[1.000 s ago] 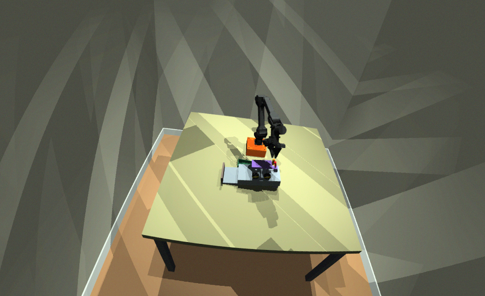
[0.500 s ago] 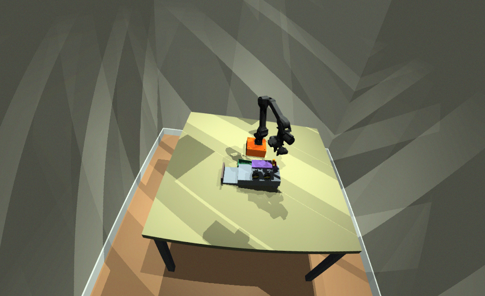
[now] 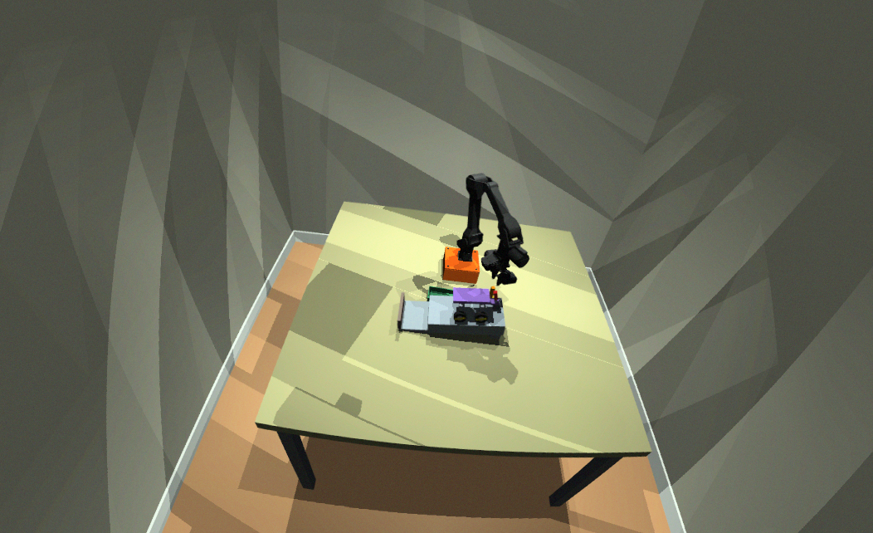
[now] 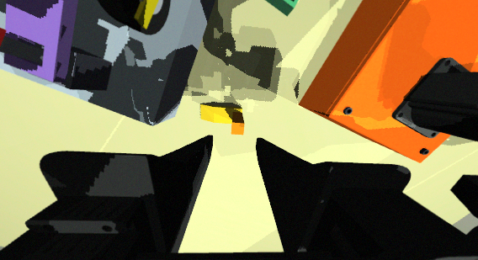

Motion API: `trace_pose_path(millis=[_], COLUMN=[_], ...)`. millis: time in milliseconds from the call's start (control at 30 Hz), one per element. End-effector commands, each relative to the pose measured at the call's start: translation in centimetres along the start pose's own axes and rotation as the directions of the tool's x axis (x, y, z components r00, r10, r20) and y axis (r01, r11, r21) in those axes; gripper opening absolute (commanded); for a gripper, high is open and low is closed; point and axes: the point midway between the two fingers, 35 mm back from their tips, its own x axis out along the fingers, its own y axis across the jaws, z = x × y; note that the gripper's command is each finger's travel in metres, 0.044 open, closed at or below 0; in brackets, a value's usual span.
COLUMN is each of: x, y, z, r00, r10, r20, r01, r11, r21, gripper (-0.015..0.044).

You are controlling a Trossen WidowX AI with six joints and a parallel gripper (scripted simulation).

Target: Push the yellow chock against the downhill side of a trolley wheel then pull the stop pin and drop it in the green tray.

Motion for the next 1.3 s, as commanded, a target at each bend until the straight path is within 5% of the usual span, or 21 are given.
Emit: trace_pose_path(millis=[0,1267], x=[1.4,5.4], y=[-0.3,-0.3], z=[-0.1,-0.1], r00=[1.0,1.0], r10=[-0.014,-0.014], r20=[-0.001,-0.001], r01=[0.014,0.014], r11=[1.0,1.0], r21=[0.005,0.005], gripper=[0.019,0.019])
